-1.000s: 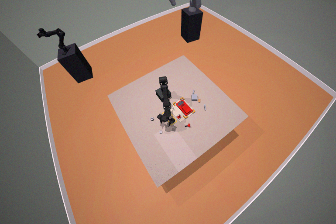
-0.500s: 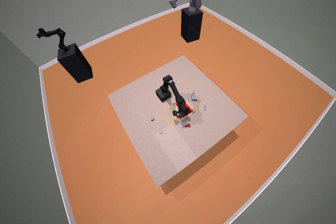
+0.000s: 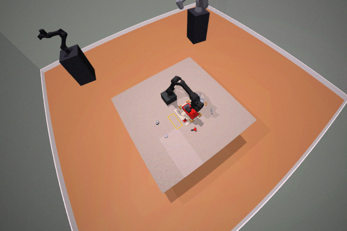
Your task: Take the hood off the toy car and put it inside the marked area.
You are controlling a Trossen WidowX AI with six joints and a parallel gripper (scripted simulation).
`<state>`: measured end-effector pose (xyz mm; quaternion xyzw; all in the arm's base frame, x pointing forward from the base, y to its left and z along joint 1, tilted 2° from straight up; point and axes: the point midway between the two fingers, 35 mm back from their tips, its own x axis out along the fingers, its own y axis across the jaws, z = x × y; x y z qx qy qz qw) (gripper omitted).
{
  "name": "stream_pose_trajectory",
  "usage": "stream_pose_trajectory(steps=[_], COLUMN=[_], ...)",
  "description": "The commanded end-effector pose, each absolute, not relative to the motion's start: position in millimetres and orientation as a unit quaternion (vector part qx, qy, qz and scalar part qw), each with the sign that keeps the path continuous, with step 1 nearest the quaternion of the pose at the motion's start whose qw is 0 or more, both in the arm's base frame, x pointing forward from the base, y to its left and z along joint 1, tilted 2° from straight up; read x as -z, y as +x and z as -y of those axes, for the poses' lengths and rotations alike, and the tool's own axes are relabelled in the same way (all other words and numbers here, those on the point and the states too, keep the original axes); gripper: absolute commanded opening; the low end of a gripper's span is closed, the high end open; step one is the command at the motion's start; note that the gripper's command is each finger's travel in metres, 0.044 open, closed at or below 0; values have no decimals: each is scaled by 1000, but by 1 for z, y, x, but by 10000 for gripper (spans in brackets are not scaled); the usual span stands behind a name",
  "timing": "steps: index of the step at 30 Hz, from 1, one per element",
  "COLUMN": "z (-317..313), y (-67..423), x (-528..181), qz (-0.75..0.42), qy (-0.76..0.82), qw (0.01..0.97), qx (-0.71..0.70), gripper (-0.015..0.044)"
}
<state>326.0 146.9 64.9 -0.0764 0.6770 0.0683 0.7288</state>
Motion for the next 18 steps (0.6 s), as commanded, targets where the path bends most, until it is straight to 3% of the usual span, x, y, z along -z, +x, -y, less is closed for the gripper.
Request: stream_pose_trajectory(steps=[1,18], z=[-147,-147], y=[325,326], x=[-63,-51], qz=[-681,-681], qy=[-76,-77], qw=[725,725], qx=[-71,-71], gripper=[440,440])
